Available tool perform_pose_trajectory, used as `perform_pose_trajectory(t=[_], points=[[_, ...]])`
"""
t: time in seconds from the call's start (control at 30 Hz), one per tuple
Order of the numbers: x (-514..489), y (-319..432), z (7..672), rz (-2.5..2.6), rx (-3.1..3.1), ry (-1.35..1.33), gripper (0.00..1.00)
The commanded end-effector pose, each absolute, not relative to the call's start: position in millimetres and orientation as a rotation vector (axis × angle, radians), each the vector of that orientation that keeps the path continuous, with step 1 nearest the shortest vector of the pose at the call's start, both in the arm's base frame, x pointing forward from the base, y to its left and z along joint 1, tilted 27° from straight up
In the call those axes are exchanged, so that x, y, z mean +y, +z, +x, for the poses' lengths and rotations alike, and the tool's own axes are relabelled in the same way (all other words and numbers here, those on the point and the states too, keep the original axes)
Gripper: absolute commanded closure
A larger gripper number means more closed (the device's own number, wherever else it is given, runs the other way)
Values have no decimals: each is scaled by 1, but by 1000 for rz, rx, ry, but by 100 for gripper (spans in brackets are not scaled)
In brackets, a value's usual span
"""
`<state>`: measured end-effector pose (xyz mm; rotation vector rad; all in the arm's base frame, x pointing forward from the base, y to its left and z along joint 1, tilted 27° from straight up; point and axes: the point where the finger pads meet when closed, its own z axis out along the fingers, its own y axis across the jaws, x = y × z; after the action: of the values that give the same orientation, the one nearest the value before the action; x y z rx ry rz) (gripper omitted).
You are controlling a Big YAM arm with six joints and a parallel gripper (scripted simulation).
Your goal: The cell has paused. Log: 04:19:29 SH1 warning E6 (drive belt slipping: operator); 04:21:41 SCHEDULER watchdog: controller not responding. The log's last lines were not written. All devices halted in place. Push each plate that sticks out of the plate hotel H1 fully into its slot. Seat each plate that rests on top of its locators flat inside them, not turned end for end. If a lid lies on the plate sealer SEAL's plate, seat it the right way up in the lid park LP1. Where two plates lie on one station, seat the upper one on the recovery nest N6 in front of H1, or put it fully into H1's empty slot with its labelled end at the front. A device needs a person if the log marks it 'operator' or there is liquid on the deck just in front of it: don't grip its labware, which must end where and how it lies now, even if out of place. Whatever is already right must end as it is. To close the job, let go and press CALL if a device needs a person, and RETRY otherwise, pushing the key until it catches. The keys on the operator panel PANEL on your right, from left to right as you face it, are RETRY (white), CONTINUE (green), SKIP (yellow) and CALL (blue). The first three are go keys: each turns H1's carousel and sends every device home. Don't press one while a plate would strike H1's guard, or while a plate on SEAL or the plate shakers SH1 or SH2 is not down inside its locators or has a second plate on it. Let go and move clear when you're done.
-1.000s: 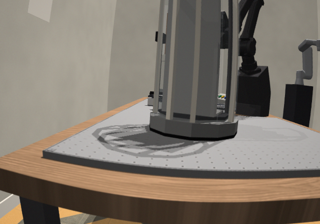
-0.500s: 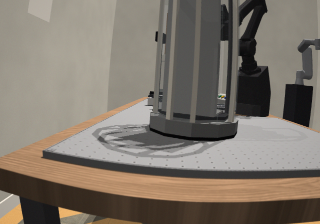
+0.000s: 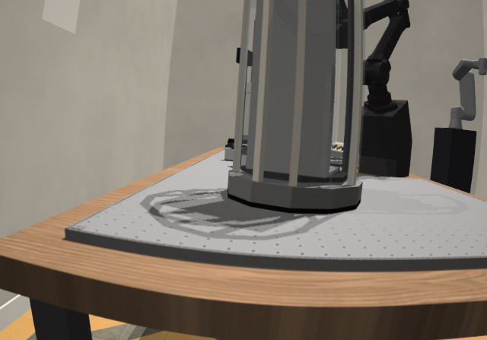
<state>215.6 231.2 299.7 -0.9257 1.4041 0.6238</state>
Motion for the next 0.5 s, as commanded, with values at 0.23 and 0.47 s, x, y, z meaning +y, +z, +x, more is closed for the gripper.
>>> perform_pose_trajectory(t=[0.23, 0.47], points=[[221, 365, 206, -911, 1334, 602, 100], [217, 377, 199, -913, 1332, 604, 100]])
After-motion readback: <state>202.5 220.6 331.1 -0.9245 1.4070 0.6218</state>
